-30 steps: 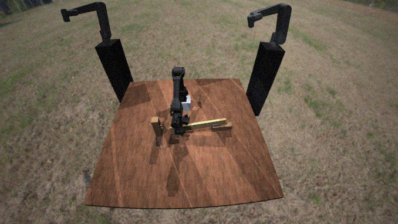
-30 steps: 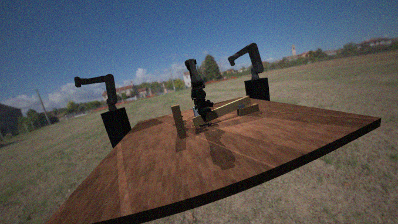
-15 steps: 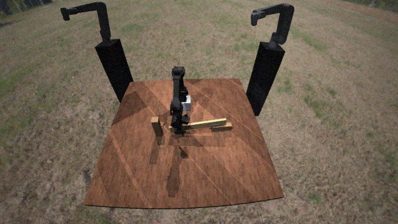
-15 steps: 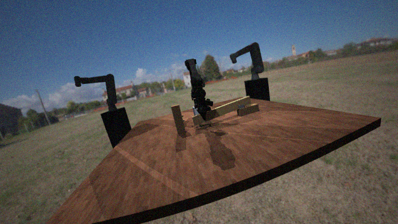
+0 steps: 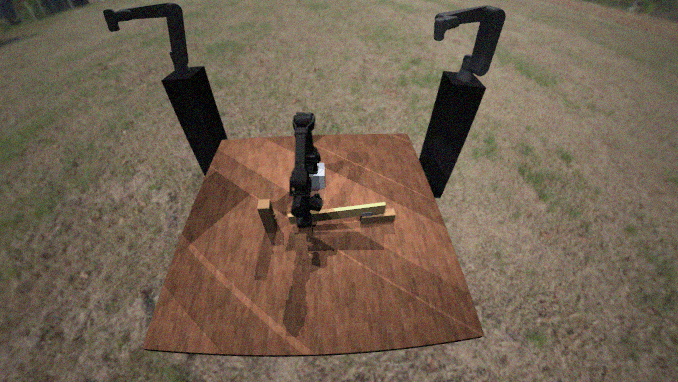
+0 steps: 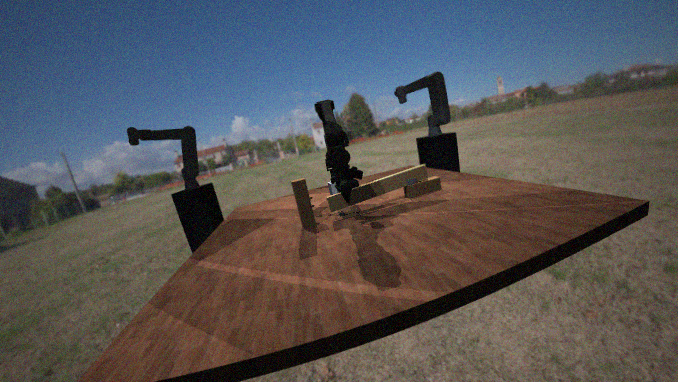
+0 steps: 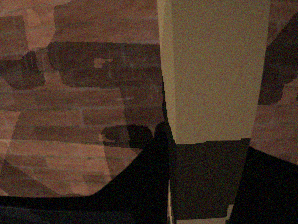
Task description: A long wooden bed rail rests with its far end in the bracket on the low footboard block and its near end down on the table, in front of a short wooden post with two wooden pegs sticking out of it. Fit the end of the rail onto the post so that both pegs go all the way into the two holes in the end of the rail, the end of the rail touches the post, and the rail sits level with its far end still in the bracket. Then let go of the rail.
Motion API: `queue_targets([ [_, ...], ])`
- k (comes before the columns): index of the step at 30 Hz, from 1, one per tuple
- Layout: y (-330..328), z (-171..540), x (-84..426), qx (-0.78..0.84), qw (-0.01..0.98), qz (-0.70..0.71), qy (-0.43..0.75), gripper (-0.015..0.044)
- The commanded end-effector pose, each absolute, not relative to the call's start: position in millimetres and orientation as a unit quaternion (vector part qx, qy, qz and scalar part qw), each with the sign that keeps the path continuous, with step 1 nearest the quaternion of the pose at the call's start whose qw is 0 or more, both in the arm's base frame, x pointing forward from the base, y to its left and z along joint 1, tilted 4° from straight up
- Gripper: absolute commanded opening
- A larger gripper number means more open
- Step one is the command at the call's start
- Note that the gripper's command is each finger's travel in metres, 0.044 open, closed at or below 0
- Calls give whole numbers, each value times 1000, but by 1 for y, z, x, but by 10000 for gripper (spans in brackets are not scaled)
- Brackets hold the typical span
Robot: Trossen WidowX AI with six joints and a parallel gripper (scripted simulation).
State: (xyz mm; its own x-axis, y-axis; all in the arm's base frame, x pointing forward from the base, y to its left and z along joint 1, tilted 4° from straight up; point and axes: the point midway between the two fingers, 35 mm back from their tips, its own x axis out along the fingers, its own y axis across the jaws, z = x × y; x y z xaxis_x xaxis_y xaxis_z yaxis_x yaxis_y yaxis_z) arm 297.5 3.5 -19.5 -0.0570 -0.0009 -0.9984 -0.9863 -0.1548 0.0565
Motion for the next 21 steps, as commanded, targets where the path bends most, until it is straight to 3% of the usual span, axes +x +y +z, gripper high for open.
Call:
queue_targets([
  [1, 5, -14, 302, -525, 452, 550, 467, 0],
  [21, 5, -3, 303, -525, 452, 550, 467, 0],
])
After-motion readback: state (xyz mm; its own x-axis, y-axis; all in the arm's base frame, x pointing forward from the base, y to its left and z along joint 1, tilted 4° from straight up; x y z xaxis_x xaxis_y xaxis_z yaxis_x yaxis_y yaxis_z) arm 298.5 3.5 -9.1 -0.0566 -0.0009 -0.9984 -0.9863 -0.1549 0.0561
